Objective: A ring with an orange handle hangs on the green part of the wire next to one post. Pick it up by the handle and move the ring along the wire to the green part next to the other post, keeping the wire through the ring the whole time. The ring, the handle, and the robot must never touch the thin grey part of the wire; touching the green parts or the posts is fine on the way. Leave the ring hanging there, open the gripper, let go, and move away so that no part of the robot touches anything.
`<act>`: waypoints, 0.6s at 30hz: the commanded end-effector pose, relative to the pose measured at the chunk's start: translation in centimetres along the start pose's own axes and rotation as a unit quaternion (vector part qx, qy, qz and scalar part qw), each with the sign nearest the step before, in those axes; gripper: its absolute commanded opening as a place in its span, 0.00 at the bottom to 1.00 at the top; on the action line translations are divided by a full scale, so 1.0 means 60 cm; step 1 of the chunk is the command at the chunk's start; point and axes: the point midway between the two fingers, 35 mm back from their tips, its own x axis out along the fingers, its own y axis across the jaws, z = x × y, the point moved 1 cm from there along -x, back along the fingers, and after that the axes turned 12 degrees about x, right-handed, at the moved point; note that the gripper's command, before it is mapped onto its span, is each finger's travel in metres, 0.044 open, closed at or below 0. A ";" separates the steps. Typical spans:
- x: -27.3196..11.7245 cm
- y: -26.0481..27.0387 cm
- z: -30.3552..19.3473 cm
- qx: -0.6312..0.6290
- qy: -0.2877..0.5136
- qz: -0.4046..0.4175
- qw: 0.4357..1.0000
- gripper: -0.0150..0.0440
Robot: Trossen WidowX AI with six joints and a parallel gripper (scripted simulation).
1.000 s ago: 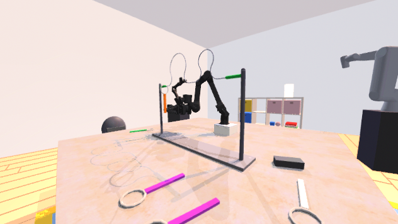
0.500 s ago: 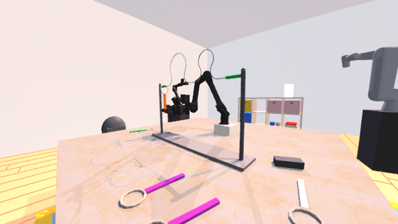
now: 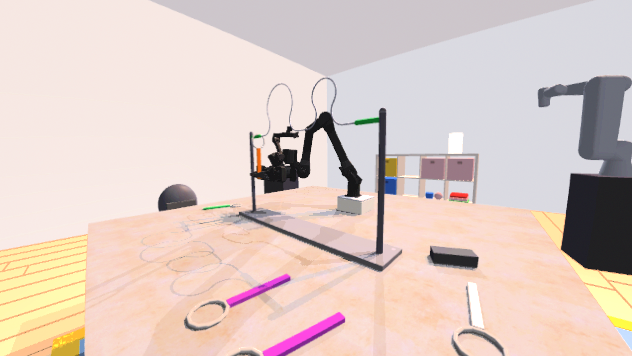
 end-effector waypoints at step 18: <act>0.001 0.000 0.001 -0.001 -0.001 0.000 1.000 0.44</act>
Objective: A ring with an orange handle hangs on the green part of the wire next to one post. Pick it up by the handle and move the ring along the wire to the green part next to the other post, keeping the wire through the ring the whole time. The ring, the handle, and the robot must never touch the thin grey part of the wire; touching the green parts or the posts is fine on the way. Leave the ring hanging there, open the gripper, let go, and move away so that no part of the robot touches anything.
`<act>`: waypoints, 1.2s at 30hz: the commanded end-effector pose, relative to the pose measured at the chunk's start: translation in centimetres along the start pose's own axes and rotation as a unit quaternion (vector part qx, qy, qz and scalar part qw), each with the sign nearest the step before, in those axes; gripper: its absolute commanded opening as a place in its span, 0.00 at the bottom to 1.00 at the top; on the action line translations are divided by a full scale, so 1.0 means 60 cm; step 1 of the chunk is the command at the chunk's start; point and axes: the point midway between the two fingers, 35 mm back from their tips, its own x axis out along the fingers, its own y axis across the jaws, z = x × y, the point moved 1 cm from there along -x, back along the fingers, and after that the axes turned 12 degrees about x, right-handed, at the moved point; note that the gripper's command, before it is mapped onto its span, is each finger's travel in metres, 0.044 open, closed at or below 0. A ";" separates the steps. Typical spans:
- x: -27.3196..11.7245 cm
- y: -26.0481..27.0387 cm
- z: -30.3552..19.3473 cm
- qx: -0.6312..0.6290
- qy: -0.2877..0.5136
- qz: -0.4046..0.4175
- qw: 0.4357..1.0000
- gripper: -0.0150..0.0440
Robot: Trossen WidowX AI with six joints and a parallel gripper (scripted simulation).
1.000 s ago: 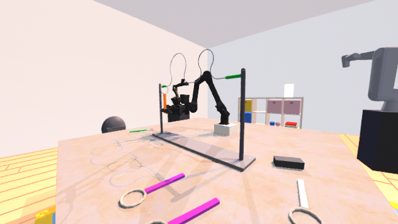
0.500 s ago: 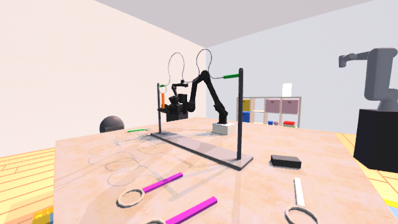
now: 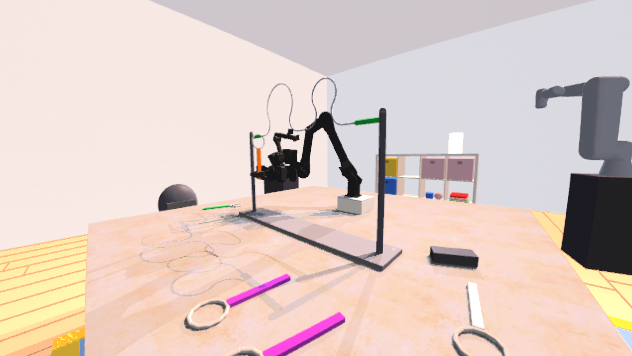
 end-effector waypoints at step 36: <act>0.000 0.008 0.030 0.002 0.000 -0.001 1.000 0.00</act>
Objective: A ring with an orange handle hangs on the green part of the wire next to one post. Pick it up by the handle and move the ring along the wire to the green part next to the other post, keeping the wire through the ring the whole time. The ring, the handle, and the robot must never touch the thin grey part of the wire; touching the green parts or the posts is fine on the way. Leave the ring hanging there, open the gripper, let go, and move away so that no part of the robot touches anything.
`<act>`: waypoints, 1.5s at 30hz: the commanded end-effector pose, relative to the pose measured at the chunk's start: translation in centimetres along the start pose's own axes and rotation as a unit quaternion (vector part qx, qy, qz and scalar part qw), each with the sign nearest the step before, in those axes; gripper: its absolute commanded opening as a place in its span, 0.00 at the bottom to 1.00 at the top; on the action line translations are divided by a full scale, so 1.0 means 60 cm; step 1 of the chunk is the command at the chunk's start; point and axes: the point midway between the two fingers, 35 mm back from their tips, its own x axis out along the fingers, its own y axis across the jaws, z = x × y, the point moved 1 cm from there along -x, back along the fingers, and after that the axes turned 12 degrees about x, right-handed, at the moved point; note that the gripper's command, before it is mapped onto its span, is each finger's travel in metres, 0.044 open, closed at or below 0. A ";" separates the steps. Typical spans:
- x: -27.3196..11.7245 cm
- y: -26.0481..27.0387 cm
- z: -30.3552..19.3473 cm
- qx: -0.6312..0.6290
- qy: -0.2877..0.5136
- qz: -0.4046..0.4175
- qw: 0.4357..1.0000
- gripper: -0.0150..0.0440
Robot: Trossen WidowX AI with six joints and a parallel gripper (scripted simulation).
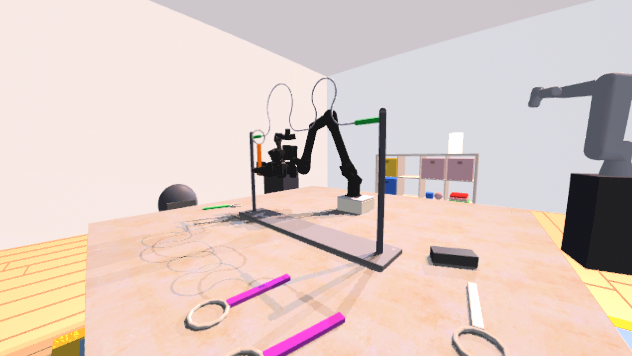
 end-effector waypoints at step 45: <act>0.001 0.057 -0.010 0.018 0.000 -0.001 1.000 0.00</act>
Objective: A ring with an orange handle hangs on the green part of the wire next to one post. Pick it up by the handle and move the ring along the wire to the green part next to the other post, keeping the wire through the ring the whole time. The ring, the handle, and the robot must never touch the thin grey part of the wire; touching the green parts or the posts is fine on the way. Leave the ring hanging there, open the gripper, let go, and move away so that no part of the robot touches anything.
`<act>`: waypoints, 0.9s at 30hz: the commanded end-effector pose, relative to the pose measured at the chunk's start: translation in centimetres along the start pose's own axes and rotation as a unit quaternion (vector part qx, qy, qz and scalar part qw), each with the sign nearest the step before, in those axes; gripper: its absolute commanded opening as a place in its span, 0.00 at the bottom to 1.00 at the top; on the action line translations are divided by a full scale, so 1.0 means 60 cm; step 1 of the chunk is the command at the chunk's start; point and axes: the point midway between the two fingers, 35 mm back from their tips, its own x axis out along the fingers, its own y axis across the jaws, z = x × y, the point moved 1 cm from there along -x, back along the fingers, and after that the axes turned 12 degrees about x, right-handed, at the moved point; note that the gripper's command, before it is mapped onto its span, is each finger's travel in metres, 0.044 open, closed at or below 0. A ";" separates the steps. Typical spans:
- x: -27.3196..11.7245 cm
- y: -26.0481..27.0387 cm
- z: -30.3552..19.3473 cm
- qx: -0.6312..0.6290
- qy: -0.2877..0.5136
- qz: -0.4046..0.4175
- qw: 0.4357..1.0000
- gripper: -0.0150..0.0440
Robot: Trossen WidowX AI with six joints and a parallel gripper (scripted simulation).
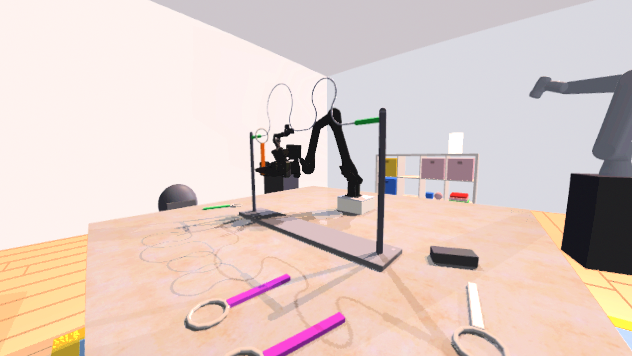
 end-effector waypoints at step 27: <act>0.000 0.131 -0.009 0.191 0.000 0.001 0.982 0.00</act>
